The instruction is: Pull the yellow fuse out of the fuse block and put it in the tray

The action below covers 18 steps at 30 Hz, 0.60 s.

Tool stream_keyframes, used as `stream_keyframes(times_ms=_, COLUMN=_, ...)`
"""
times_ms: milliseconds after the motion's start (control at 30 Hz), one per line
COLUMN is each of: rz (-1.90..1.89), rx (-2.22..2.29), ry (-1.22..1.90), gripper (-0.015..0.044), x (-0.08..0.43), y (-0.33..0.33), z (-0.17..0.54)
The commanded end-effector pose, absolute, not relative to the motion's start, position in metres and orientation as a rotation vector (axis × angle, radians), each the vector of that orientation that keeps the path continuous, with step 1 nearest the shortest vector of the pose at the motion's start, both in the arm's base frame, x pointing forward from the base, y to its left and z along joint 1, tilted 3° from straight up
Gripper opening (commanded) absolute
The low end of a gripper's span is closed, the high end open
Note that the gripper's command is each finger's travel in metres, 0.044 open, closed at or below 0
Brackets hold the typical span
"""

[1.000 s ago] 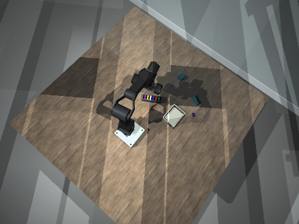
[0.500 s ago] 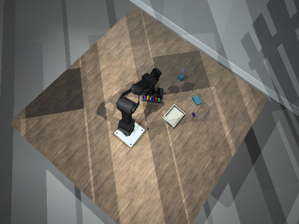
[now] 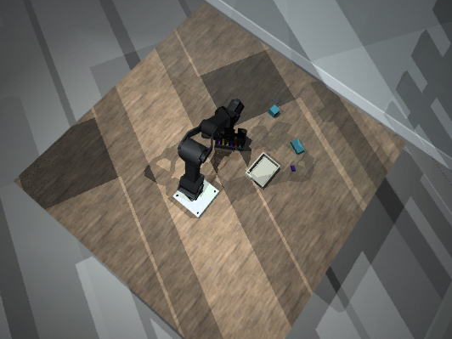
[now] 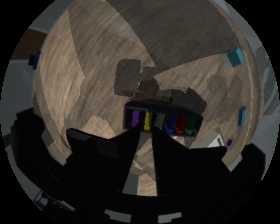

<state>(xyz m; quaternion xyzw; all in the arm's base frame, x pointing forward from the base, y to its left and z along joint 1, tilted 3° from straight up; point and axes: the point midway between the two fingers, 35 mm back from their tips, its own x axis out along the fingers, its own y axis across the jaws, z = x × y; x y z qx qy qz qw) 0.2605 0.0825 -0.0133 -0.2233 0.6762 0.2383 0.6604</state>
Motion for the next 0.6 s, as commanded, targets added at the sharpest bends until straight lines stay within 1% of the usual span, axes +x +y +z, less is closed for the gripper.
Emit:
stream_keyframes(times_ms=0, rz=0.539, rx=-0.512, ry=1.534, gripper=0.0074, x=0.260, y=0.081, z=-0.019)
stream_keyframes(times_ms=567, rz=0.539, rx=-0.512, ry=1.534, gripper=0.0074, x=0.260, y=0.081, z=-0.032)
